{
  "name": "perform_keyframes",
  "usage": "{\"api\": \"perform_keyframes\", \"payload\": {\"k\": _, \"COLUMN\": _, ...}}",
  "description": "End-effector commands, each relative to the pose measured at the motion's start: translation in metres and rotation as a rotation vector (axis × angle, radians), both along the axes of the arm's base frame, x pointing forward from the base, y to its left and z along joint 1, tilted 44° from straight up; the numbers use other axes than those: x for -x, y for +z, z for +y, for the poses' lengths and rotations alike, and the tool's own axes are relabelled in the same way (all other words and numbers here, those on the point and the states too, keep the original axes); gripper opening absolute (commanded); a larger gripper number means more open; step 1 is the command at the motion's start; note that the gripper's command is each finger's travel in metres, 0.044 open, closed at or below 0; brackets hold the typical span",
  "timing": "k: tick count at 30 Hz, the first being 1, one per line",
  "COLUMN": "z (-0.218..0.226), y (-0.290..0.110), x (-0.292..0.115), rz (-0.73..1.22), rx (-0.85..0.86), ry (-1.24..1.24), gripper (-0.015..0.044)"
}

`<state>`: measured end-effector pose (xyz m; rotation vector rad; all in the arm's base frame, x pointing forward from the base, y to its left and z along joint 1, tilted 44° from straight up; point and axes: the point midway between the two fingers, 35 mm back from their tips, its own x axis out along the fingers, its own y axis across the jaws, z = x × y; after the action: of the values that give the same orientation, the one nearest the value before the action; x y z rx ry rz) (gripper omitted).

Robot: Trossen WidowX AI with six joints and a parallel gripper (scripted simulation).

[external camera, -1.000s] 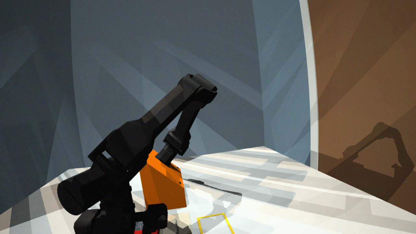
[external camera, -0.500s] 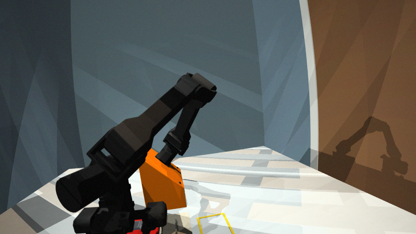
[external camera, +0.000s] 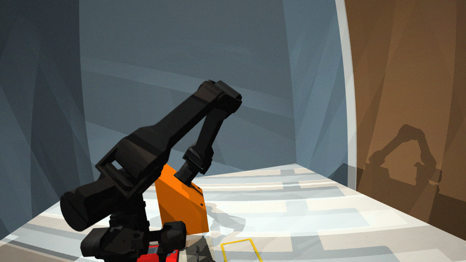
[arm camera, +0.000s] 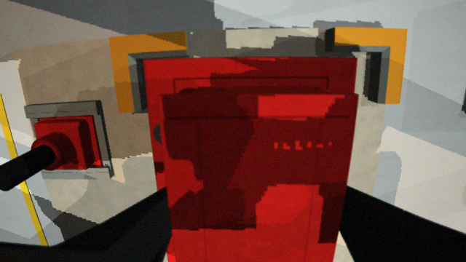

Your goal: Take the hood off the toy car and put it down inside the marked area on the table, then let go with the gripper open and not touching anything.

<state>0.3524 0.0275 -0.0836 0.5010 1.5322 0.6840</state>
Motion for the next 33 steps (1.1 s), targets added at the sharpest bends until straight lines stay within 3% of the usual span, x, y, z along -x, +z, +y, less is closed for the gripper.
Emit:
{"api": "perform_keyframes", "payload": {"k": 1, "z": -0.002, "y": 0.003, "x": -0.001, "rz": -0.007, "rx": 0.005, "ry": 0.005, "gripper": 0.0}}
{"api": "perform_keyframes", "payload": {"k": 16, "z": -0.01, "y": 0.011, "x": -0.002, "rz": -0.007, "rx": 0.005, "ry": 0.004, "gripper": 0.0}}
{"api": "perform_keyframes", "payload": {"k": 26, "z": -0.04, "y": 0.043, "x": -0.005, "rz": -0.007, "rx": 0.007, "ry": 0.004, "gripper": 0.0}}
{"api": "perform_keyframes", "payload": {"k": 33, "z": -0.022, "y": 0.053, "x": -0.004, "rz": 0.002, "rx": 0.008, "ry": -0.005, "gripper": 0.0}}
